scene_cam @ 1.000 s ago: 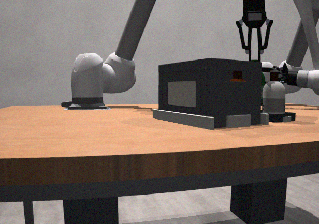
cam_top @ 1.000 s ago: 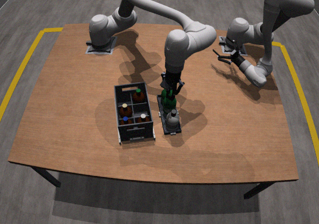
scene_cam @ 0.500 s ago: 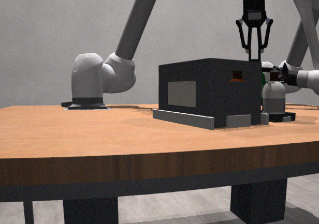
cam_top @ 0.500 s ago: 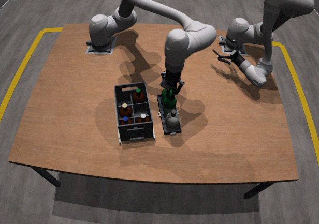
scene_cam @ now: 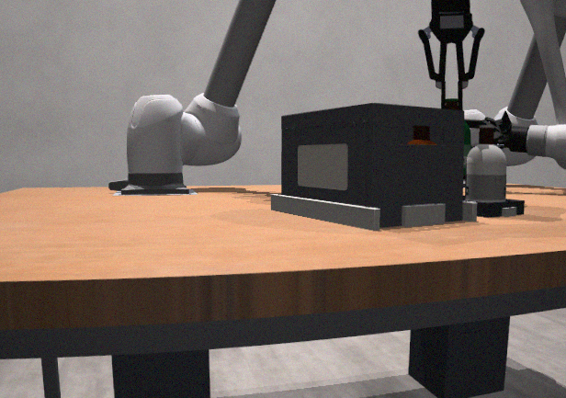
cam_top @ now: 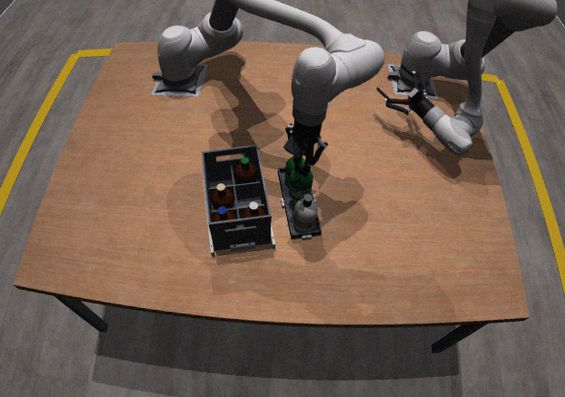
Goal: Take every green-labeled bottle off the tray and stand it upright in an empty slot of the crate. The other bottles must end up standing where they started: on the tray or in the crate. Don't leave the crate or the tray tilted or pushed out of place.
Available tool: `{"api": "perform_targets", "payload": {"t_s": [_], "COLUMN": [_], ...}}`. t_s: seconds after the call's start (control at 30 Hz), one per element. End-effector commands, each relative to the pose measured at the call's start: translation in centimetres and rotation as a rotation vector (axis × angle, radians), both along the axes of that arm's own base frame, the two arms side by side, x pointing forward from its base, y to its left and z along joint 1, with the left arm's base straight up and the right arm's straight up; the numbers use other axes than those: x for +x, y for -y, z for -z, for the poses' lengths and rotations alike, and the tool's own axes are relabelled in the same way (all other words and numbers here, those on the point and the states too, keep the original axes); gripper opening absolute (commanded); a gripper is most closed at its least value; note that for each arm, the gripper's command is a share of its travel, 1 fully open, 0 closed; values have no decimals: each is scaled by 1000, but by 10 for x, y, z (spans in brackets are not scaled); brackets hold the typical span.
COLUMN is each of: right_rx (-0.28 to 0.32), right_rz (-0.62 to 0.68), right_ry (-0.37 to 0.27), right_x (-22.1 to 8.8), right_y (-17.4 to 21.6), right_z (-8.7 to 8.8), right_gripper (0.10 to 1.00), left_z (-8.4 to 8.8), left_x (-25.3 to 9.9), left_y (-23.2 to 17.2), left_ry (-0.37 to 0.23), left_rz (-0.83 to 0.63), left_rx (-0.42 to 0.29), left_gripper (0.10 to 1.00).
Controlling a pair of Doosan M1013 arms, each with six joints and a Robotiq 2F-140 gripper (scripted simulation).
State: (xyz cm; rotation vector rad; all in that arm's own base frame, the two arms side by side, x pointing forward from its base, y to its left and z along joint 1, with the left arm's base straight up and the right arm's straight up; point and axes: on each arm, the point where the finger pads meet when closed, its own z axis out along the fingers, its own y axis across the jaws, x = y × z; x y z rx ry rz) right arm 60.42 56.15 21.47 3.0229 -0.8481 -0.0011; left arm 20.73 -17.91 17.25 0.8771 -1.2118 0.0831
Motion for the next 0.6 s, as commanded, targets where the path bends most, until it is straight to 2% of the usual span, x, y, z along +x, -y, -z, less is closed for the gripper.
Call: {"api": "perform_targets", "payload": {"t_s": [0.0,0.57], "right_rx": [2,2], "right_rz": [0,0], "right_ry": [1,1], "right_x": [0,0], "right_y": [0,0], "right_z": [-4,-21], "right_gripper": [99,99], "left_z": [0,0], "left_x": [0,0], "left_y": [0,0], "left_ry": [1,1], "left_rz": [0,0], "left_rx": [0,0], "left_gripper": [1000,1000]}}
